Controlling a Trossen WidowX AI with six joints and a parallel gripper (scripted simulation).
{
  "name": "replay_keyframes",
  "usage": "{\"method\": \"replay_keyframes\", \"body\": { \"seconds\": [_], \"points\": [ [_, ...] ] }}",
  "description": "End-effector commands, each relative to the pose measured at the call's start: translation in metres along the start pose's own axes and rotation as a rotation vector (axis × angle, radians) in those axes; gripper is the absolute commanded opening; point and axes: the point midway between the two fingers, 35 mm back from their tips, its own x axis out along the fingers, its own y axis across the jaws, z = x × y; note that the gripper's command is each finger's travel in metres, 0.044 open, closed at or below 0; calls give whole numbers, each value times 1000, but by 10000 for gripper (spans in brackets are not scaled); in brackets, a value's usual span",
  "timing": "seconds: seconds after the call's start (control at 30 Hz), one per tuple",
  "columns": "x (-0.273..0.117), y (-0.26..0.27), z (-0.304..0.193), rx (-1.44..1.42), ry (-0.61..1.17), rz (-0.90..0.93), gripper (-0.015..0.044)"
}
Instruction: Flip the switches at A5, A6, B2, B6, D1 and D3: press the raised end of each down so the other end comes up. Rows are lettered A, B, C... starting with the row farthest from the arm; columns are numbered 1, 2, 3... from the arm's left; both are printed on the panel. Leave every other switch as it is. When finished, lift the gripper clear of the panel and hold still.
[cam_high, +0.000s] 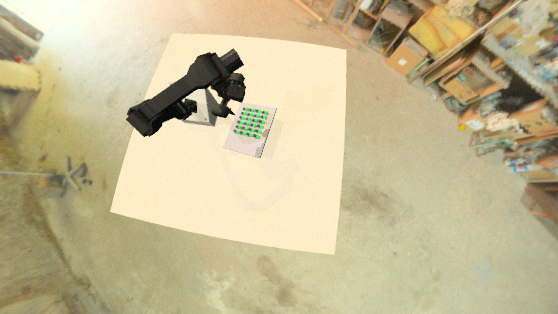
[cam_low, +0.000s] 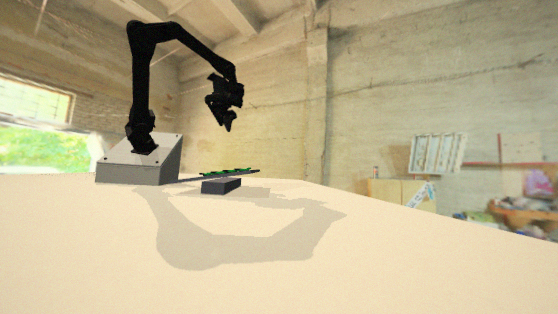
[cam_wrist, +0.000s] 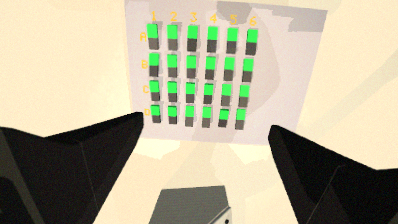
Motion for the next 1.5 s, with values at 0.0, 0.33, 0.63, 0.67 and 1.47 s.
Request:
{"method": "replay_keyframes", "body": {
  "seconds": [0.0, 0.33, 0.63, 0.67, 1.47],
  "points": [
    [2, 0, 1, -1, 1, 1, 374],
    [100, -33, 44, -28, 16, 9, 111],
    [133, -34, 43, -28, -10, 8, 0],
    [135, -34, 42, -28, -11, 8, 0],
    [159, -34, 42, -28, -12, 7, 0]
  ]
}}
